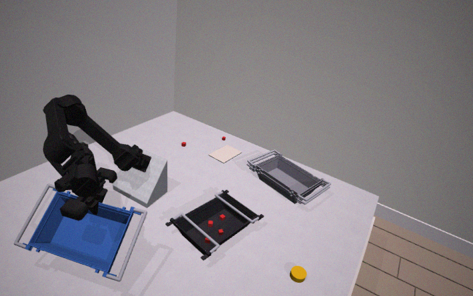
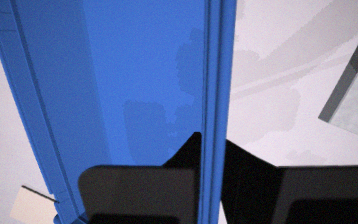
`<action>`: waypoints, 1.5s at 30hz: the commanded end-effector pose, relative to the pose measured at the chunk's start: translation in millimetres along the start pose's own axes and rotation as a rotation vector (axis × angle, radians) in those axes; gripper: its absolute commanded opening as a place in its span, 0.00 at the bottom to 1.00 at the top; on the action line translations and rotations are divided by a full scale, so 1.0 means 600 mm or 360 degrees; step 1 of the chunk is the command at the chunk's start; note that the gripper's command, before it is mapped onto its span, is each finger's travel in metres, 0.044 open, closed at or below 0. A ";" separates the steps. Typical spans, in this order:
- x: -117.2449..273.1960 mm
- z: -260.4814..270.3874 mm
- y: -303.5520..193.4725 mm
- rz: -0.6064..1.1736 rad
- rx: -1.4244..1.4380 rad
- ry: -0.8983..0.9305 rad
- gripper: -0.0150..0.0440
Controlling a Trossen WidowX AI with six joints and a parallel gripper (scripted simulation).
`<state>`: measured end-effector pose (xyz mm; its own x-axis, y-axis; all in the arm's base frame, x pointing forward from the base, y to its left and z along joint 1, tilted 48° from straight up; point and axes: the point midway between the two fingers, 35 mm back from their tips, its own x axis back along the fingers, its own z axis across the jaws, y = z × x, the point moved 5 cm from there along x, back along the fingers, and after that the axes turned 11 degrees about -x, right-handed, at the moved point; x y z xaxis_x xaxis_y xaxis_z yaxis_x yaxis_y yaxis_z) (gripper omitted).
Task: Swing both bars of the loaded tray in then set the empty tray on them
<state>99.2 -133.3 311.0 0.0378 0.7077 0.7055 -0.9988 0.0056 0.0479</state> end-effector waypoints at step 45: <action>0.001 -0.123 -0.268 0.0045 0.0796 -0.0132 0.25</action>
<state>247.3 -91.2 251.9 0.0555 0.6350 0.7705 -0.8769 -0.3381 0.3418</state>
